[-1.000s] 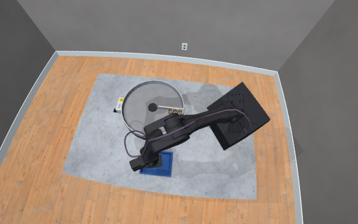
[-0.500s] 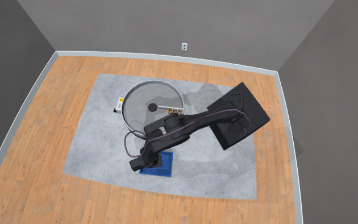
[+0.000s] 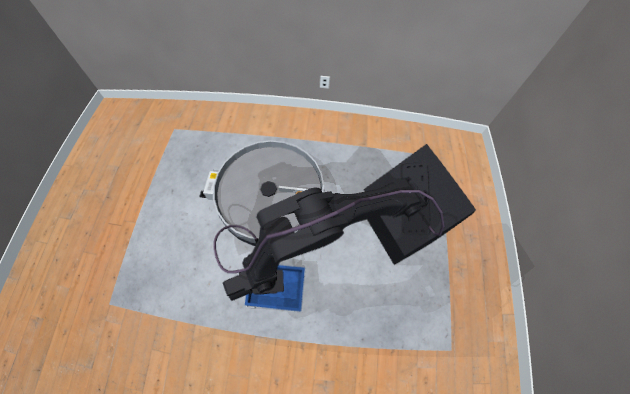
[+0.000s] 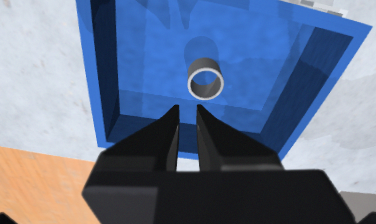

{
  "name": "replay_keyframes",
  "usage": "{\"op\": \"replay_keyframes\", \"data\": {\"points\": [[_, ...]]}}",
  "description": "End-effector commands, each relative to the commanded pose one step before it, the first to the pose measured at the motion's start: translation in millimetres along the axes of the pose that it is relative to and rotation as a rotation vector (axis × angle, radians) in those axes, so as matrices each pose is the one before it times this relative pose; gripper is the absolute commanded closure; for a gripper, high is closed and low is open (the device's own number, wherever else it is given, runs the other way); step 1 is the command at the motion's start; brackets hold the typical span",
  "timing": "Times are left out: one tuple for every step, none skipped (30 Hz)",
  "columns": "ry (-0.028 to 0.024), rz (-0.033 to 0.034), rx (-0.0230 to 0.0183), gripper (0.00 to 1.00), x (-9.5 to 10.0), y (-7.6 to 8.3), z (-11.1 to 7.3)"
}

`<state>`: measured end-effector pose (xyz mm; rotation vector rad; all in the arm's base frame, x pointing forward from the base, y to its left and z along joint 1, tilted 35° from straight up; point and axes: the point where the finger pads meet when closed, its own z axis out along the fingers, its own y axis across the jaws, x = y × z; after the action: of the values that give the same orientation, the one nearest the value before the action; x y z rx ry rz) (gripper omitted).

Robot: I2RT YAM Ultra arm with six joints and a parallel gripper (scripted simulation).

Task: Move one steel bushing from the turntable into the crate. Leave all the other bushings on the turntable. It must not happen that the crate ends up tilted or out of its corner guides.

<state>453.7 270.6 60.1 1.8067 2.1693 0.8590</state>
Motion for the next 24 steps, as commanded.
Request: {"op": "replay_keyframes", "data": {"points": [[-0.0125,-0.00182,0.0083,0.86,-0.82,-2.88,-28.75],[-0.00003,0.00011,-0.00003,0.86,-0.26,-0.01,-4.33],[0.0,0.0,0.0,0.86,0.0,0.0,0.0],[0.0,0.0,0.0,0.86,0.0,0.0,0.0],[-0.00002,0.00009,-0.00003,0.86,-0.24,-0.01,-4.04],[-0.00003,0.00009,-0.00003,0.86,-0.22,-0.01,-3.69],[-0.00002,0.00009,-0.00002,0.86,-0.2,0.0,-3.32],[-0.00002,0.00008,-0.00002,0.86,-0.17,0.0,-2.89],[-0.00002,0.00006,-0.00002,0.86,-0.15,0.0,-2.44],[-0.00001,0.00005,-0.00001,0.86,-0.12,0.0,-1.98],[-0.00001,0.00004,-0.00001,0.86,-0.09,0.0,-1.53],[-0.00001,0.00003,-0.00001,0.86,-0.07,0.0,-1.1],[0.0,0.00002,-0.00001,0.86,-0.04,0.0,-0.71],[0.0,0.00001,0.0,0.86,-0.02,0.0,-0.39],[0.00079,-0.00001,-0.00216,0.86,0.34,0.94,-0.54],[0.00068,-0.00002,-0.00185,0.86,0.3,0.81,-0.35],[0.00001,0.0,-0.00003,0.86,0.01,0.01,-0.01],[0.00001,0.0,-0.00002,0.86,0.0,0.01,0.0],[0.0,0.0,0.0,0.86,0.0,0.0,0.0],[0.0,0.0,0.0,0.86,0.0,0.0,0.0],[0.0,0.0,0.0,0.86,0.0,0.0,0.0],[-0.00001,0.0,0.00004,0.86,-0.01,-0.02,0.01],[0.0,0.0,0.00001,0.86,0.0,-0.01,0.0],[0.0,0.0,0.0,0.86,0.0,0.0,0.0]]}}
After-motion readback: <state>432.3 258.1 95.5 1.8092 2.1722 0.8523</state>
